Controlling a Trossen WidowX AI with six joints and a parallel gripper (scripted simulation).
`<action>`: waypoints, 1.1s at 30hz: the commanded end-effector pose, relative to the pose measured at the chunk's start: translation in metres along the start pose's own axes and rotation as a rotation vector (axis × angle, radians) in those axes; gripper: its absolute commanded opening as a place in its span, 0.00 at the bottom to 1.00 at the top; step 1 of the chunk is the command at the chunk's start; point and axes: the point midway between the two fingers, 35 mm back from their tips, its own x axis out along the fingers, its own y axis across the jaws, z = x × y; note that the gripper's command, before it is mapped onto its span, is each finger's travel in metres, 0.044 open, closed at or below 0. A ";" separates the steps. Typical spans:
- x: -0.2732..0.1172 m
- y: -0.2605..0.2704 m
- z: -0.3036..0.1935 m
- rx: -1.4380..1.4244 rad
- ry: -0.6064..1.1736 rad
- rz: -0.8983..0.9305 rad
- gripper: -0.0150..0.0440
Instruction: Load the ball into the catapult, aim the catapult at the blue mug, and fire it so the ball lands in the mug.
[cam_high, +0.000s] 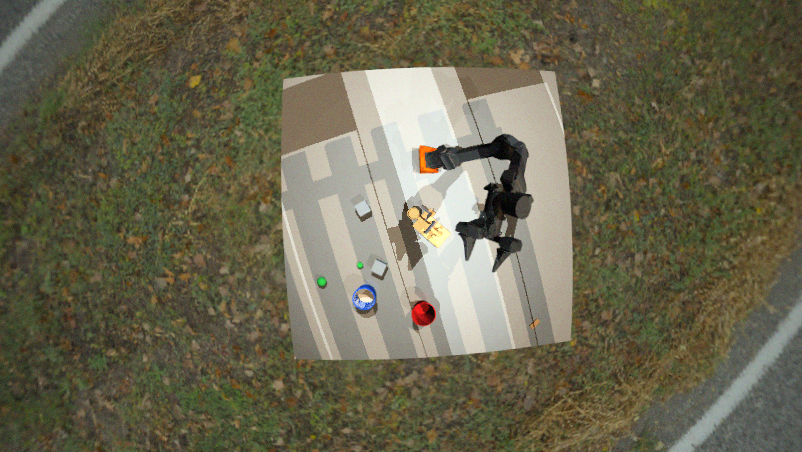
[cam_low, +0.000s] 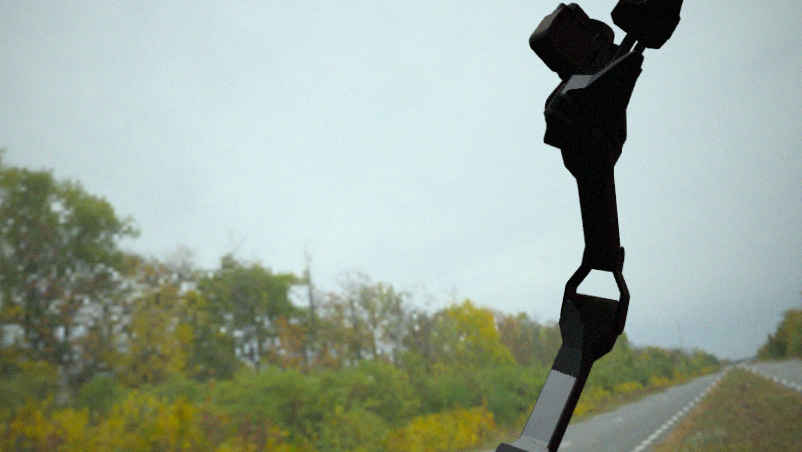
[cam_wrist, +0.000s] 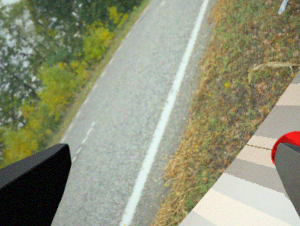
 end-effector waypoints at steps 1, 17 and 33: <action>0.015 -0.023 -0.004 -0.093 0.037 -0.068 1.00; 0.056 -0.108 -0.038 -0.486 0.285 -0.269 1.00; 0.071 -0.178 -0.078 -0.882 0.620 -0.329 1.00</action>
